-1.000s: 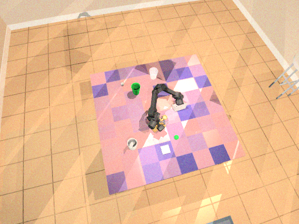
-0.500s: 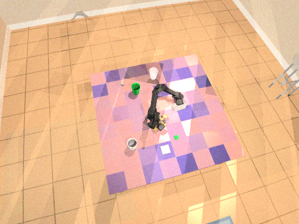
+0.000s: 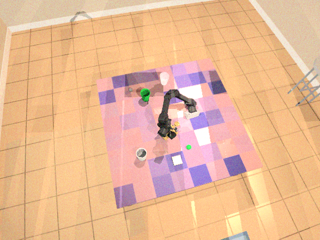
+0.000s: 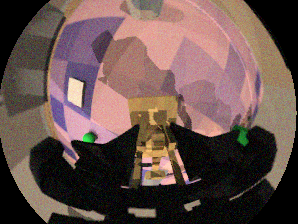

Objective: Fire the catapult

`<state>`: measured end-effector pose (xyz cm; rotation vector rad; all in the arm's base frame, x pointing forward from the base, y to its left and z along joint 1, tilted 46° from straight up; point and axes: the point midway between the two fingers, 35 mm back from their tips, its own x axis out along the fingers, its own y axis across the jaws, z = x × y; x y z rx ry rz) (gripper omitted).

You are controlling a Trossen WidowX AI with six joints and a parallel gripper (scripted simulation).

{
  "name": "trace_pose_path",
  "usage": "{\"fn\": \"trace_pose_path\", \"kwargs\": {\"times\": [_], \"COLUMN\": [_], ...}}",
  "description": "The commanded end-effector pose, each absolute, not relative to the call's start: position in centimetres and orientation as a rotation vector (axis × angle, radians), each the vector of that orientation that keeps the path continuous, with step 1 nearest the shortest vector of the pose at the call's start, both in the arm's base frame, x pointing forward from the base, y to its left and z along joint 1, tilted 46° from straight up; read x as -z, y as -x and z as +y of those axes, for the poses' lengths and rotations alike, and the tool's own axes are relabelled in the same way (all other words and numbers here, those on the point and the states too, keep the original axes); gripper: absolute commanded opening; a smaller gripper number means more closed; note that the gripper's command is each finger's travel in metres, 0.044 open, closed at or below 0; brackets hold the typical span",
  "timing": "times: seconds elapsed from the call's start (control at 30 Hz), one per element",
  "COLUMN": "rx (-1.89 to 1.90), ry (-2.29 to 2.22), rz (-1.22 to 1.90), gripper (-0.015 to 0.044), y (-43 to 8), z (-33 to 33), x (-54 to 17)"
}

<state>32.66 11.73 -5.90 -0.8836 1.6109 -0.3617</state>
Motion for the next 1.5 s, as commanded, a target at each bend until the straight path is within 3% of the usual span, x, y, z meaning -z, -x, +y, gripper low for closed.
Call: {"fn": "trace_pose_path", "kwargs": {"times": [0.0, 0.93, 1.47], "rx": [0.356, 0.363, 0.362], "ry": [0.889, 0.885, 0.885], "rz": [1.610, 1.615, 1.615], "gripper": [0.0000, 0.0000, 0.0420], "y": [-32.6, -32.6, -32.7], "z": [11.4, 9.0, 9.7], "x": [6.3, 8.5, 7.9]}}
